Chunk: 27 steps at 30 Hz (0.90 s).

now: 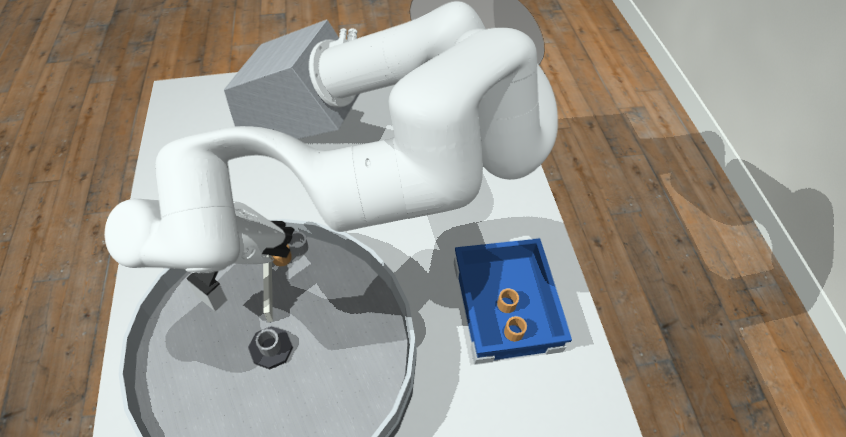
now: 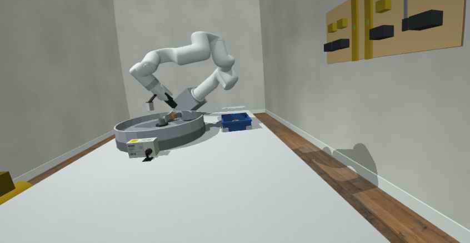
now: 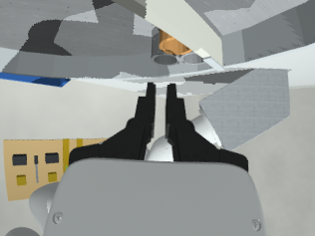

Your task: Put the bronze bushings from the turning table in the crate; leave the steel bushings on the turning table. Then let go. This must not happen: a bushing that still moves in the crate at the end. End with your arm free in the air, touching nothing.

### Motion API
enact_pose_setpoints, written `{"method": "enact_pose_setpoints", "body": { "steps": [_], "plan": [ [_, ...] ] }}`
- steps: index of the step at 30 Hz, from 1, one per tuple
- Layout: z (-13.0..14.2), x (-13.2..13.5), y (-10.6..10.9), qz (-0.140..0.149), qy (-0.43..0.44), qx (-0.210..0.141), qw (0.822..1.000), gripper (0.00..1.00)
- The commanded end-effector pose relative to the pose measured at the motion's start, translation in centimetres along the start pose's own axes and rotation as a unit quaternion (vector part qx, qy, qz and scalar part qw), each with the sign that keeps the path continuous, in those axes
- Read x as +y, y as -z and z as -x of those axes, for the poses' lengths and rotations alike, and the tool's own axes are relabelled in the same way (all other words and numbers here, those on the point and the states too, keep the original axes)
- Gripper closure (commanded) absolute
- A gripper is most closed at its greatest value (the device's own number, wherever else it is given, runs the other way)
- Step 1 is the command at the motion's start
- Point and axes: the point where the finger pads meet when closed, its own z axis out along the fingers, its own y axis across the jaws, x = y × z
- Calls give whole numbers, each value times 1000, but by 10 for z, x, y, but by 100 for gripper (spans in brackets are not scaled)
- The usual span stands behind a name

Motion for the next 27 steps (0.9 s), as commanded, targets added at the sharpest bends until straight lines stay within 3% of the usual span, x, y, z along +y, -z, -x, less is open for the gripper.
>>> {"method": "enact_pose_setpoints", "body": {
  "steps": [1, 27],
  "plan": [
    [-9, 0, -10, 0, 0, 1, 1000, 90],
    [-19, 0, -22, 0, 0, 1, 1000, 90]
  ]
}}
